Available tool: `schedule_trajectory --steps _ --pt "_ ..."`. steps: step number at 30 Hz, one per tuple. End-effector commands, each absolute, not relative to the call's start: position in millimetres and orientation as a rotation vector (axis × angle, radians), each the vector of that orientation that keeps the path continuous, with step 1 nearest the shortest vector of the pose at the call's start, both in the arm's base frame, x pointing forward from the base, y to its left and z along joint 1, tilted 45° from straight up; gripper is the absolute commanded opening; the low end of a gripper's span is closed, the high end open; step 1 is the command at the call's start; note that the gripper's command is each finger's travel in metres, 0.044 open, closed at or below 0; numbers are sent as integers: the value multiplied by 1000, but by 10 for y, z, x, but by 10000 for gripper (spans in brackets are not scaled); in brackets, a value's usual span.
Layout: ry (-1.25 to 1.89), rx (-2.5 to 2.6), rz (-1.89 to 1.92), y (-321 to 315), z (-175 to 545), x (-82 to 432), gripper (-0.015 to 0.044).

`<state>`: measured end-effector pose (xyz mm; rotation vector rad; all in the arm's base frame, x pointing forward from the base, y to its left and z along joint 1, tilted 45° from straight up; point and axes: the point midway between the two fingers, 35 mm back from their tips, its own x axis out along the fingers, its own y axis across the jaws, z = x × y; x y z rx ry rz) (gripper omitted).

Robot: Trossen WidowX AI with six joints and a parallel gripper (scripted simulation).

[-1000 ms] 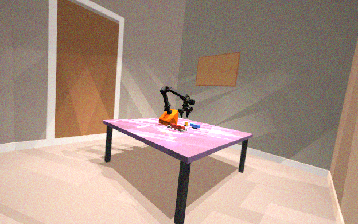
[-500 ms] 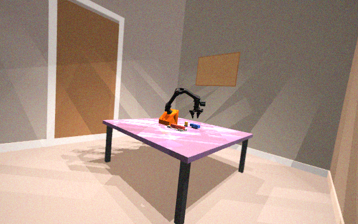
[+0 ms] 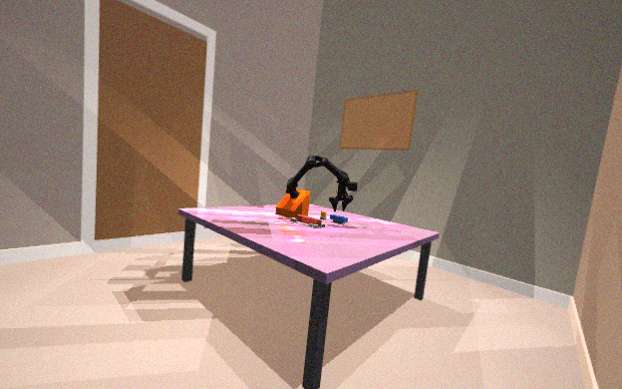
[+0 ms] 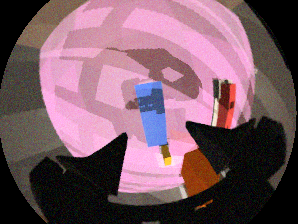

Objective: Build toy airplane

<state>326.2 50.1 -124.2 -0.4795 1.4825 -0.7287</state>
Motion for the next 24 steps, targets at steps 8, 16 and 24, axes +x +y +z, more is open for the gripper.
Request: schedule_trajectory --steps 8,16,24 --pt "1477 -488 -725 366 -1383 3261 440" --pt "1477 -488 -725 275 -1477 3259 440" --pt "1476 -488 -725 184 -1568 3251 440"
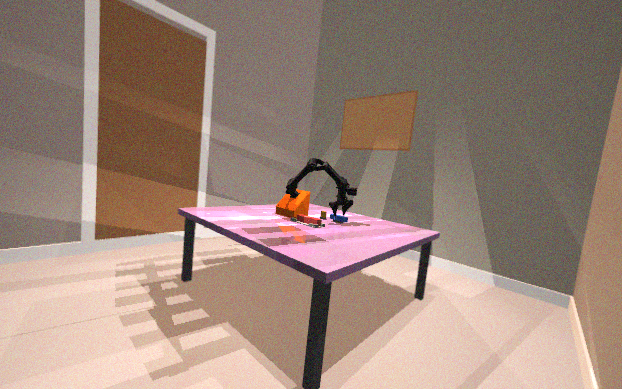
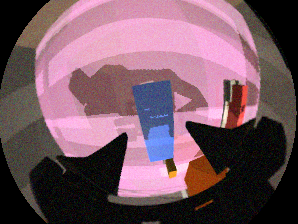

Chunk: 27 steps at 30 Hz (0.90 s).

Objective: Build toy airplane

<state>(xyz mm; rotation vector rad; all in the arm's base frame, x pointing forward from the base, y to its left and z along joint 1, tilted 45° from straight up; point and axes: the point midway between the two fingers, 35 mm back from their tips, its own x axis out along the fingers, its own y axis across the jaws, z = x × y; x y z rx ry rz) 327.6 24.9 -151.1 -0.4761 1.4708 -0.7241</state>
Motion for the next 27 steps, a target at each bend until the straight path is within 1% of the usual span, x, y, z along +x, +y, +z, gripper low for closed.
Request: schedule_trajectory --steps 1,11,21,27 --pt "1476 -488 -725 172 -1579 3250 440" --pt "1476 -489 -727 75 -1672 3237 440" --pt "1476 -489 -727 75 -1672 3237 177" --pt "1476 -489 -727 75 -1672 3237 138"
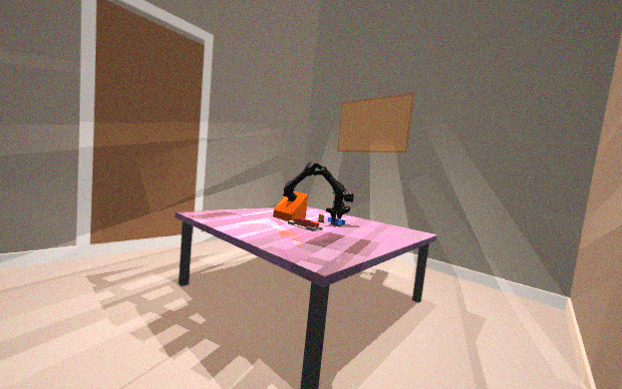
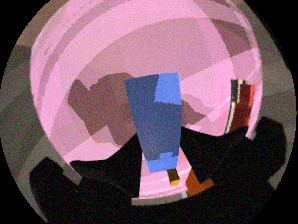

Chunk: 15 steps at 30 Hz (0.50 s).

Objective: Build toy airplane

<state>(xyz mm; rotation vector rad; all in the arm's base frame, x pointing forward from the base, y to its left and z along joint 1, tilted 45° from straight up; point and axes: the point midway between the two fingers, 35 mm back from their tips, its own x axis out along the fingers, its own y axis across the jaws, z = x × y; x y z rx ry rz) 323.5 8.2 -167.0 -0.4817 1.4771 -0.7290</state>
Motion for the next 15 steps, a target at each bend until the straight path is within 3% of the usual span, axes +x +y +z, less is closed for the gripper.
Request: schedule_trajectory --steps 1,6,15 --pt "1476 -489 -727 75 -1672 3237 131" --pt "1480 -489 -725 102 -1647 3244 0" --pt "1490 -487 -720 247 -1512 3278 0"
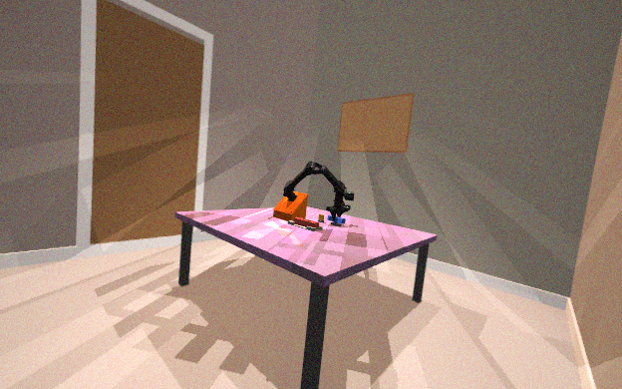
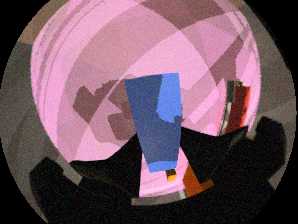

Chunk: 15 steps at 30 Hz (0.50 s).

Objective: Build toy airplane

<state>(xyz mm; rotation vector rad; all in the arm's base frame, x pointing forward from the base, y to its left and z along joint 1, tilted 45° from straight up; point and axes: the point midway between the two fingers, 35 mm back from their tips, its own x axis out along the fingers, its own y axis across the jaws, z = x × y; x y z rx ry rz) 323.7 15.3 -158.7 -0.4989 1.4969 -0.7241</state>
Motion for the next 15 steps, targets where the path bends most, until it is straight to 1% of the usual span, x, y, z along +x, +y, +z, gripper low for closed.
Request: schedule_trajectory --steps 1,15 --pt "1490 -486 -719 270 -1491 3284 0" --pt "1485 -484 -718 583 -1195 3329 0"
